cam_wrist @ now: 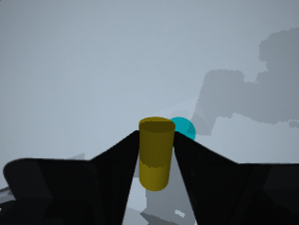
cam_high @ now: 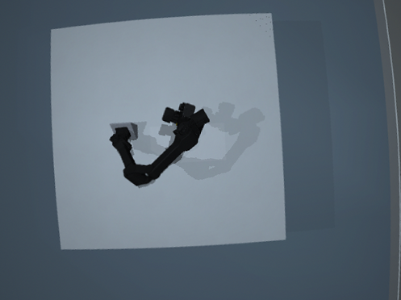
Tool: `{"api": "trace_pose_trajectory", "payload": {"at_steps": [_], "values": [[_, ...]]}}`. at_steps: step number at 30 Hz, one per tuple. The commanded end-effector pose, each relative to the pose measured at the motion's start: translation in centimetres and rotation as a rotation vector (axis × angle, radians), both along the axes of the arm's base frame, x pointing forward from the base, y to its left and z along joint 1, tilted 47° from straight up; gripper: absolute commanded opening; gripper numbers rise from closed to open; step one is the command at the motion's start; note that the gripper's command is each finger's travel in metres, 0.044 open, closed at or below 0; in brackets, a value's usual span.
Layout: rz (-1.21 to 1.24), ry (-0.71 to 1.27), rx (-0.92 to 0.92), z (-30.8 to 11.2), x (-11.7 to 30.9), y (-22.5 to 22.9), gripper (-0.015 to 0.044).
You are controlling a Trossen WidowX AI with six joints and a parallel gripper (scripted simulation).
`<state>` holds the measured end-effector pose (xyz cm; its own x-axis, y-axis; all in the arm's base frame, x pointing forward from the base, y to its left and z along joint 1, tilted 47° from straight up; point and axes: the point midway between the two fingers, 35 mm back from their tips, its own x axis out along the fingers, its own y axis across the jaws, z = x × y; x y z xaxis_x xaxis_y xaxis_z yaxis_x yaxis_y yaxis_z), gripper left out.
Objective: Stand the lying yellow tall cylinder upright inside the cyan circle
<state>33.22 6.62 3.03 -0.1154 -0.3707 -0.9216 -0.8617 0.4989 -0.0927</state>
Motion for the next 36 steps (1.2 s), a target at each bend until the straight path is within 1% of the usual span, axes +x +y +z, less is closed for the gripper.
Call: {"api": "trace_pose_trajectory", "payload": {"at_steps": [1,36], "values": [[0.002,-0.004,0.034,-0.03,-0.07,0.0,0.0105],[0.012,-0.07,0.286,-0.45,-0.12,-0.28,0.0105]]}}
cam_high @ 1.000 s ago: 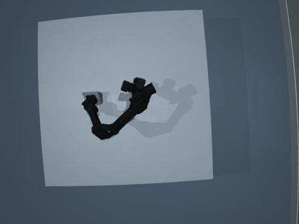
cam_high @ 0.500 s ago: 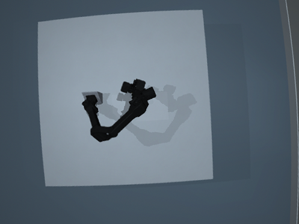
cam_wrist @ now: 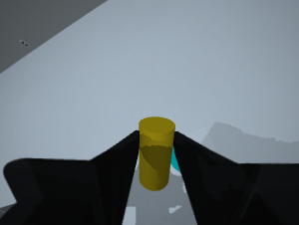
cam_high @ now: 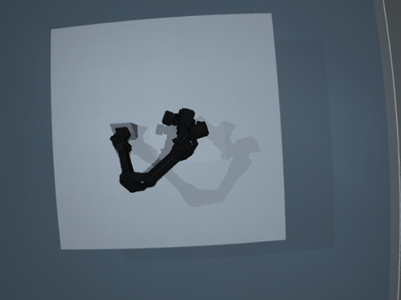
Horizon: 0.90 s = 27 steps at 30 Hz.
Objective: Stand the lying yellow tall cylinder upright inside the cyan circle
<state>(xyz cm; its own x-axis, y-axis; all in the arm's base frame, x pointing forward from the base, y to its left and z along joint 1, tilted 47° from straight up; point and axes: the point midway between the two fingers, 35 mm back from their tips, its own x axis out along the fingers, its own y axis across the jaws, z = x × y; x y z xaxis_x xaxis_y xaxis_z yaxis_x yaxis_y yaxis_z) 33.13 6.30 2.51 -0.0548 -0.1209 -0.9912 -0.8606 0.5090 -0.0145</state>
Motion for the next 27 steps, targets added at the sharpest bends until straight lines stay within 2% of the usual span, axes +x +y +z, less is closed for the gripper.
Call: {"api": "trace_pose_trajectory", "payload": {"at_steps": [1,27], "values": [[0.008,-0.012,0.032,0.06,-0.02,0.04,0.0105],[0.04,-0.099,0.205,0.31,0.13,-0.09,0.0105]]}}
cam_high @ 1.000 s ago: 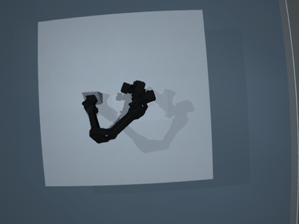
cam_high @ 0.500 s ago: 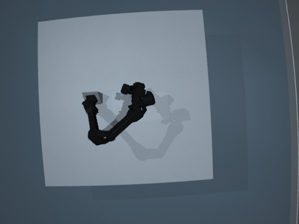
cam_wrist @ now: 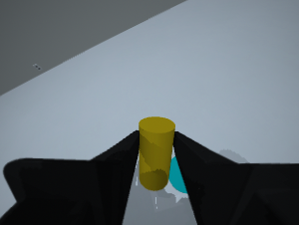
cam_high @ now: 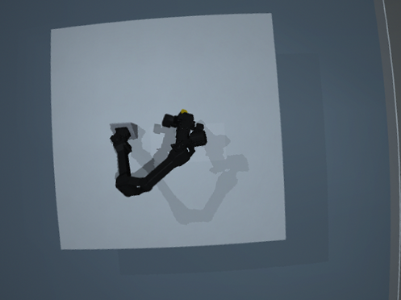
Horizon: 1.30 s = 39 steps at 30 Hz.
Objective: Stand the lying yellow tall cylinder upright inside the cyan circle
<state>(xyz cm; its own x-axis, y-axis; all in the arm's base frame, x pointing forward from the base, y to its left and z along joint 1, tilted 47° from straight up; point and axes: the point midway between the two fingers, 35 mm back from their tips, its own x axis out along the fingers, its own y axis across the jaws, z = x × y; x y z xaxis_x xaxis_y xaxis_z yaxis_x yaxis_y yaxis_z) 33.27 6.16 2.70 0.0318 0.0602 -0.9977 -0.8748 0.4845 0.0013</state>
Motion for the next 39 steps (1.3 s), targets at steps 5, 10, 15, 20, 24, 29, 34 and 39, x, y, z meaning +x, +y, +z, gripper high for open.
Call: {"api": "trace_pose_trajectory", "payload": {"at_steps": [5,10,15,20,24,29,34,39], "values": [[0.018,-0.034,0.055,0.2,0.0,0.0,0.0105],[0.026,-0.056,0.085,0.3,0.1,0.0,0.0105],[0.035,-0.078,0.115,0.5,0.1,0.0,0.0105],[0.045,-0.102,0.144,0.6,0.1,-0.1,0.0105],[0.053,-0.121,0.167,0.8,0.1,-0.1,0.0105],[0.064,-0.146,0.194,0.9,0.2,-0.1,0.0105],[0.076,-0.172,0.221,1.1,0.2,-0.2,0.0105],[0.088,-0.199,0.247,1.3,0.2,-0.2,0.0105]]}}
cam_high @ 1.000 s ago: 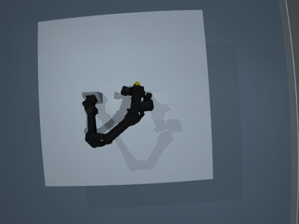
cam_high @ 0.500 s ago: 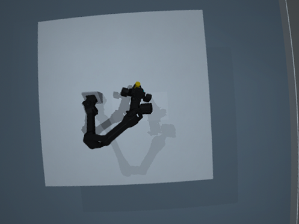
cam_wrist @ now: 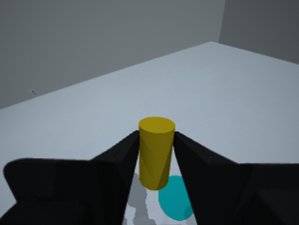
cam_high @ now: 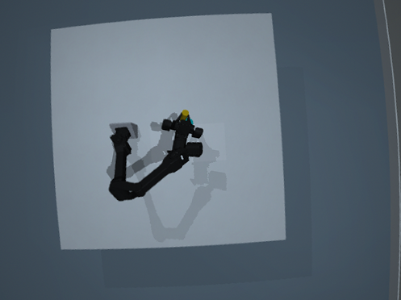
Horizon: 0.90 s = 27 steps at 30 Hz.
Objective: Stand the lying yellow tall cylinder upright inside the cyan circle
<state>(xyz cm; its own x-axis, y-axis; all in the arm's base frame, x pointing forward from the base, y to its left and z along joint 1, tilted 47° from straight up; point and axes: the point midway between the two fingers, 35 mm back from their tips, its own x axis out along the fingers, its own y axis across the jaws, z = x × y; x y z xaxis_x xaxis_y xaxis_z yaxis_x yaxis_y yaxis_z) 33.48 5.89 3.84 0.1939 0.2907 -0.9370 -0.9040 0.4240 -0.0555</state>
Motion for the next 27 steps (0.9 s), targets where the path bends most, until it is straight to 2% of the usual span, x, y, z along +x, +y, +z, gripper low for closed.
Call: {"api": "trace_pose_trajectory", "payload": {"at_steps": [1,27], "values": [[0.015,-0.026,0.024,0.3,0.0,0.0,0.0105],[0.08,-0.183,0.142,1.6,-0.1,-0.3,0.0105]]}}
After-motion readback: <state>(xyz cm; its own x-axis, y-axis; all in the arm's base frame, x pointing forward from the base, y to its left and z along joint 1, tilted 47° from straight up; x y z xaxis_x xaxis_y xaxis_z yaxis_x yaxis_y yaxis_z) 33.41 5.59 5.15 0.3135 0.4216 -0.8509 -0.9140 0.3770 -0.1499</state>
